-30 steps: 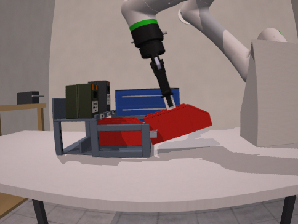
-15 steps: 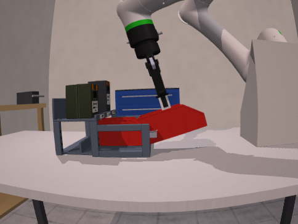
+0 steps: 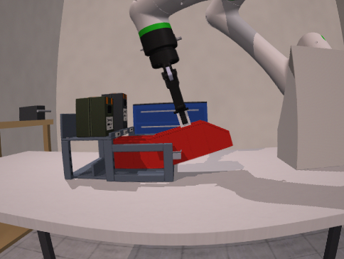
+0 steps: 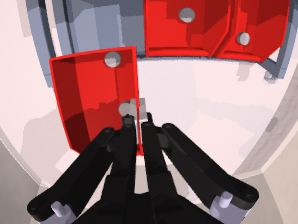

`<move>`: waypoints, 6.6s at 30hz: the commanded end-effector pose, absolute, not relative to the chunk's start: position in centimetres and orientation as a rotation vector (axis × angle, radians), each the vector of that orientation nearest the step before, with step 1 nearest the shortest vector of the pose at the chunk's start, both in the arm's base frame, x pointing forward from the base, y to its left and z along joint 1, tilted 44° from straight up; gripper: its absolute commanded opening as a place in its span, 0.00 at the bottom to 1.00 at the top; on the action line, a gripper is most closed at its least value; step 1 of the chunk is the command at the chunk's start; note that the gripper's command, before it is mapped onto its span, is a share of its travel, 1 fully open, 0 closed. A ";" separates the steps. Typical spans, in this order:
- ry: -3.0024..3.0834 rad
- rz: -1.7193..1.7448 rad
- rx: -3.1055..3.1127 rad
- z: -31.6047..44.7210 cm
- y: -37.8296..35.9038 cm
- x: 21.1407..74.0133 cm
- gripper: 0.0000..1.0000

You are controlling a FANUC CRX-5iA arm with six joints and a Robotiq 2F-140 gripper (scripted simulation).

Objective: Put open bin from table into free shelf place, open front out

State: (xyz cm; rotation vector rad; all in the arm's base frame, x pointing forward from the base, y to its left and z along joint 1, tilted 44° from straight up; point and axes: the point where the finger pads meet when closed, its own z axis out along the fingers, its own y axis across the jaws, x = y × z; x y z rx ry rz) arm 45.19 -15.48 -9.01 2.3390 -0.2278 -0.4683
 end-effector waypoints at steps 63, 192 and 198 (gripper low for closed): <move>-0.228 -0.468 2.339 -9.4 -16.1 50.0 0.00; -0.228 -0.468 2.339 -10.5 -17.1 50.0 0.00; -0.228 -0.468 2.339 -10.6 -17.2 50.0 0.00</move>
